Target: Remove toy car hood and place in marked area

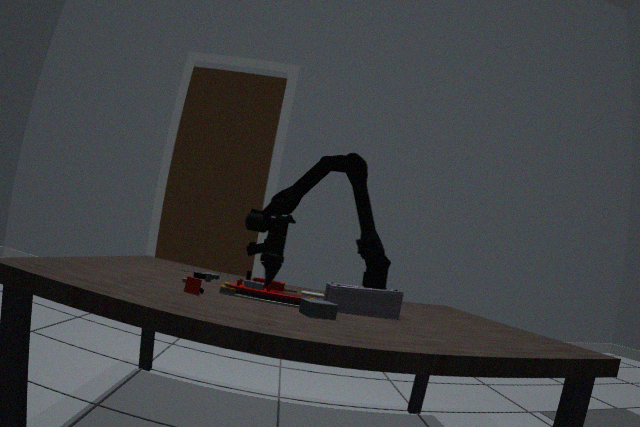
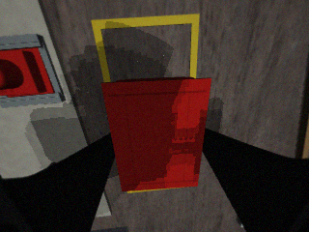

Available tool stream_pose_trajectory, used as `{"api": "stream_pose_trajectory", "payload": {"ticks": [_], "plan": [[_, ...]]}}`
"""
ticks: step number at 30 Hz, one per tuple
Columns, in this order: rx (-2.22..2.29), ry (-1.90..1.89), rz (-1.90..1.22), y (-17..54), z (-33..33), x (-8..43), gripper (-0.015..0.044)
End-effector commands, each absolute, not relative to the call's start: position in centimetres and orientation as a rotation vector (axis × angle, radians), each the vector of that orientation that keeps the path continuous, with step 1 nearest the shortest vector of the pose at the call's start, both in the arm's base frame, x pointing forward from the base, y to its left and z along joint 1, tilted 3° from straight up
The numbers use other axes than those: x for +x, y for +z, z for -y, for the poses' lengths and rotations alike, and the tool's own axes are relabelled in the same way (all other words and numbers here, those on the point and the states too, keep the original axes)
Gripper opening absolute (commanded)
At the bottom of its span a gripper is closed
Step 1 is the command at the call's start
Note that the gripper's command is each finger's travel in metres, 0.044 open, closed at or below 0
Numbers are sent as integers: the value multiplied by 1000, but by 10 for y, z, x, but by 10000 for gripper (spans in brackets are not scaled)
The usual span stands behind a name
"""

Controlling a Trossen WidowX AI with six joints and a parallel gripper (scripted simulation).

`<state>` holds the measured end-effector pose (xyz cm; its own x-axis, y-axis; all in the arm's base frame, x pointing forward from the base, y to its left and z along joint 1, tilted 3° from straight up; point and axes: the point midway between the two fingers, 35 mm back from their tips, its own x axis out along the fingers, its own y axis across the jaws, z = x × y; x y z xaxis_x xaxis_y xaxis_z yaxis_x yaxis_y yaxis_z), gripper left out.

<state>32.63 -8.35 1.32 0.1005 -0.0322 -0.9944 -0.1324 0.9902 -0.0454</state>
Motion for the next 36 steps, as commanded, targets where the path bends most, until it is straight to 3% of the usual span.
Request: {"api": "stream_pose_trajectory", "payload": {"ticks": [1, 25, 36], "plan": [[-133, 84, -1479, 7, 83, 325, 0], [-133, 85, -1479, 0, 83, 325, 0], [-134, 76, -1474, 2, 83, 326, 289]]}}
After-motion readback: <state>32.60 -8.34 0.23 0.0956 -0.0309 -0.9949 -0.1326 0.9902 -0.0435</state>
